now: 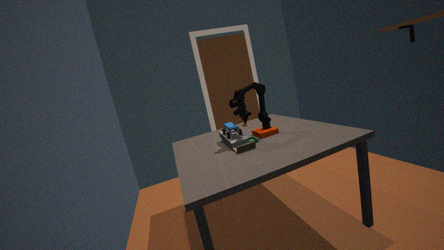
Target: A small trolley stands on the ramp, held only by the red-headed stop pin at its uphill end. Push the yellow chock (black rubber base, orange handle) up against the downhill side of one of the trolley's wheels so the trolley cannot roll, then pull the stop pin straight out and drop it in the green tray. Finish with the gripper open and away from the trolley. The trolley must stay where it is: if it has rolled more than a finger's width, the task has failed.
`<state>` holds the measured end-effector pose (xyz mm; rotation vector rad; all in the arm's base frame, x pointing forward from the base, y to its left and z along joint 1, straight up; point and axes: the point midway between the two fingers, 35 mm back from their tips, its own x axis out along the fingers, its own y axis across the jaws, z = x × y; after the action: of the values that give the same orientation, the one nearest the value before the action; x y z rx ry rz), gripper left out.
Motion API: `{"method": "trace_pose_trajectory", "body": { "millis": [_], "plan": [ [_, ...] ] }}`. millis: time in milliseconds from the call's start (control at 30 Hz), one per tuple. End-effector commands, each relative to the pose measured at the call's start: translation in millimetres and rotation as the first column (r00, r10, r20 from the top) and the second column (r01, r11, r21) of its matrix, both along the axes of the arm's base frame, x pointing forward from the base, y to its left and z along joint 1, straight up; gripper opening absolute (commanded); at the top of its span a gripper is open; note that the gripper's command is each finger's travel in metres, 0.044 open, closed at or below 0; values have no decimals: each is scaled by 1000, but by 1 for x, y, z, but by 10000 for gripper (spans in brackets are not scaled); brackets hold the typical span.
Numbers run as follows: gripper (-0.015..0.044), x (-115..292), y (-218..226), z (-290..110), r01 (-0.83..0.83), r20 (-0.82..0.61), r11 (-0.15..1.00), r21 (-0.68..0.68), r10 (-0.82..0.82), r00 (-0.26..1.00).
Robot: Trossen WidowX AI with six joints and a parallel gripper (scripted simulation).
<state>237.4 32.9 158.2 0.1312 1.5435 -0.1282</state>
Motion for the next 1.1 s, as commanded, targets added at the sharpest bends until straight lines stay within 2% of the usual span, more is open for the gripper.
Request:
{"method": "trace_pose_trajectory", "body": {
  "millis": [0, 467, 700, 1067],
  "plan": [
    [0, 7, 14, -1, 5, 1, 1000, 6, -5, 1000],
    [0, 30, 67, -4, 5, 3, 1000, 11, -5, 1000],
    [0, 31, 73, -4, 7, -16, 995, -100, -9, 1000],
    [0, 51, 73, -8, 7, -14, 994, -105, -9, 1000]
  ]
}}
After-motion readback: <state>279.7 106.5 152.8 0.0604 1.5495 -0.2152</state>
